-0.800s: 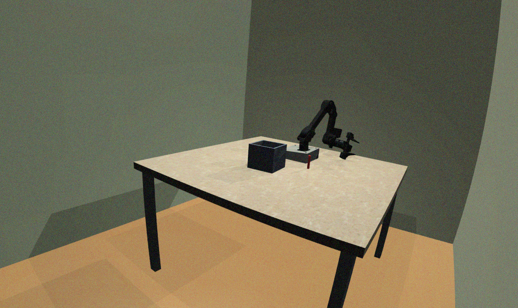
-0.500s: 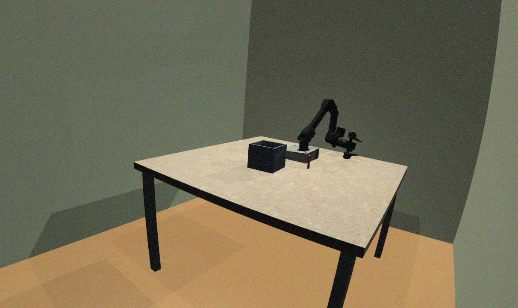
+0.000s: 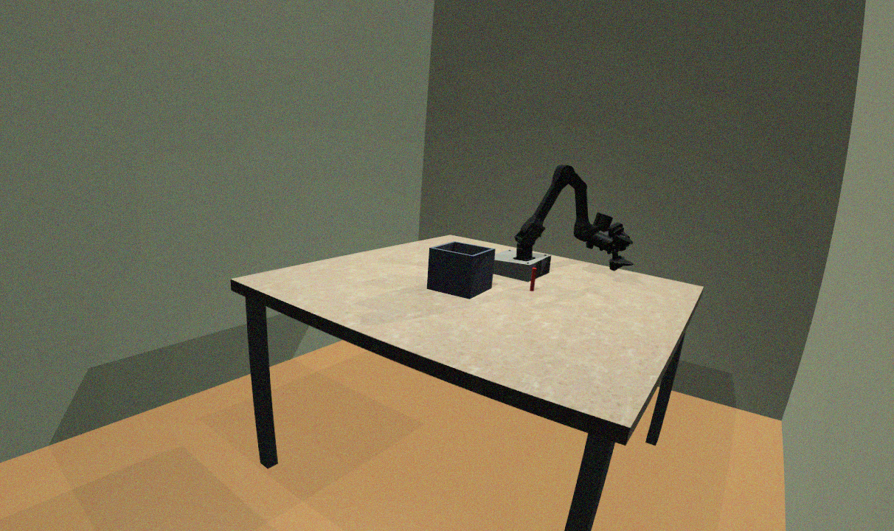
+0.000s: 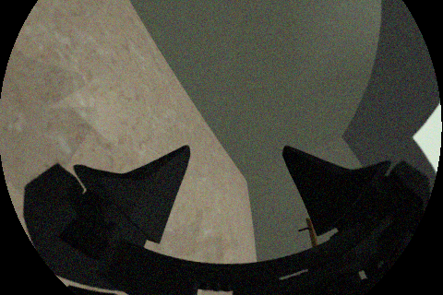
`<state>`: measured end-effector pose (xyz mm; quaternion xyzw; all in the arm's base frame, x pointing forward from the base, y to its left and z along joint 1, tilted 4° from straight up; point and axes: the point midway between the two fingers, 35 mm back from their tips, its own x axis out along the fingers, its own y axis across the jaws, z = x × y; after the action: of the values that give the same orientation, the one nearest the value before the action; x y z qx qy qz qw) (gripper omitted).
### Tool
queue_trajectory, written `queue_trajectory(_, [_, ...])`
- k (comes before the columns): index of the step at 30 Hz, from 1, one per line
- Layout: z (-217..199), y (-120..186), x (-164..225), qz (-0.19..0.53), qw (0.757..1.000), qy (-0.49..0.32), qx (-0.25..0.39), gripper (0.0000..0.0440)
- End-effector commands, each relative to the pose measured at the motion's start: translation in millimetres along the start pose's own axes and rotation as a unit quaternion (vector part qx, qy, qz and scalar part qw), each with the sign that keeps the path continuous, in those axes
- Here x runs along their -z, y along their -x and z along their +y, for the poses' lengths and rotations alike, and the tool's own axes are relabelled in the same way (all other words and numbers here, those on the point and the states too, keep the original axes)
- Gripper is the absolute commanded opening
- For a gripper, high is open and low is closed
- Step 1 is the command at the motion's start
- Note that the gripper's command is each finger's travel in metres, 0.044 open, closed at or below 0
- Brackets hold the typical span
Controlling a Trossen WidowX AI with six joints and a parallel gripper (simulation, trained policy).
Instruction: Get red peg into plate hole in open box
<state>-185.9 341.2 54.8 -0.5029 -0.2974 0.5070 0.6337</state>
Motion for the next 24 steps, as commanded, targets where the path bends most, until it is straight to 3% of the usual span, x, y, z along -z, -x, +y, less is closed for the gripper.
queue_trajectory(1, [-11.5,-15.0,2.7,0.014,0.998,-0.053,0.0,0.044])
queue_trajectory(12, [-55.3,-73.4,31.5,0.081,0.969,-0.232,0.007,0.044])
queue_trajectory(24, [-108.1,-130.1,87.8,0.162,0.895,-0.414,0.019,0.044])
